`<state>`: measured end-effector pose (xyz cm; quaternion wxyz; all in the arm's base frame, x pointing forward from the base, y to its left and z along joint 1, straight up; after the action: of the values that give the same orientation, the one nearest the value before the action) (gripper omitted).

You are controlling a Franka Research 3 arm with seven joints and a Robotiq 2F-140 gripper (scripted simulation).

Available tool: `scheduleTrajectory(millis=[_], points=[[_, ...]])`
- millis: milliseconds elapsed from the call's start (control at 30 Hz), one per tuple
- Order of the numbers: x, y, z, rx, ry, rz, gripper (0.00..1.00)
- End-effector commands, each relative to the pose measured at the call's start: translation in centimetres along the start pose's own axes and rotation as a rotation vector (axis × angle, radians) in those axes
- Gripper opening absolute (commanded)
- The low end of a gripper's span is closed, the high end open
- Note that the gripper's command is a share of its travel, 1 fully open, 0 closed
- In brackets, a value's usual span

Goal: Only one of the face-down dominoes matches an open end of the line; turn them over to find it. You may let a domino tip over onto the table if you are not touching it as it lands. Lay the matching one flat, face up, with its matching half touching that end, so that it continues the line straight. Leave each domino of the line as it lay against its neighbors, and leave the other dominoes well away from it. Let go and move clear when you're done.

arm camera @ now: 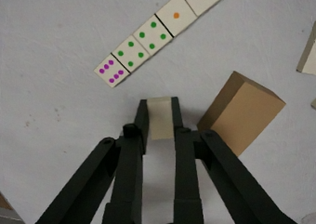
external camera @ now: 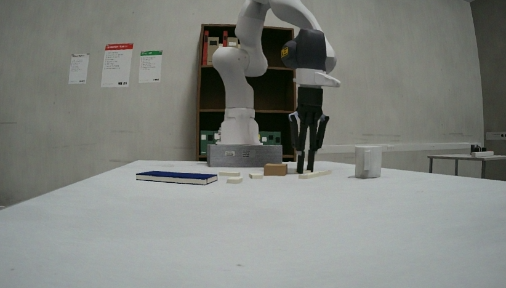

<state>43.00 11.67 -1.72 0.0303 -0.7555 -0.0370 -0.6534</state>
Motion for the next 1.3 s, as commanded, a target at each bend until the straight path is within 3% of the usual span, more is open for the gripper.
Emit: scheduleTrajectory(millis=[0,367,1033,1267], points=[[0.0,-0.1,0.1,0.004,0.002,0.002,0.23],[1.1,-0.1,-0.1,0.004,0.002,0.002,0.23],[10.4,0.0,-1.4,0.004,0.002,0.002,0.23],[11.8,0.0,-1.6,0.004,0.002,0.002,0.23]])
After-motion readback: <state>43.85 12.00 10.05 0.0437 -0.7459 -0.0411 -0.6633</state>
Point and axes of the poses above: the point where the finger pads meet when closed, its own x axis back along the fingers, its own y axis across the jaws, z = x × y, the point moved 3 cm from there along x, back along the fingers, and after that the axes turned 2 degrees about -x, right-handed, at the moved point
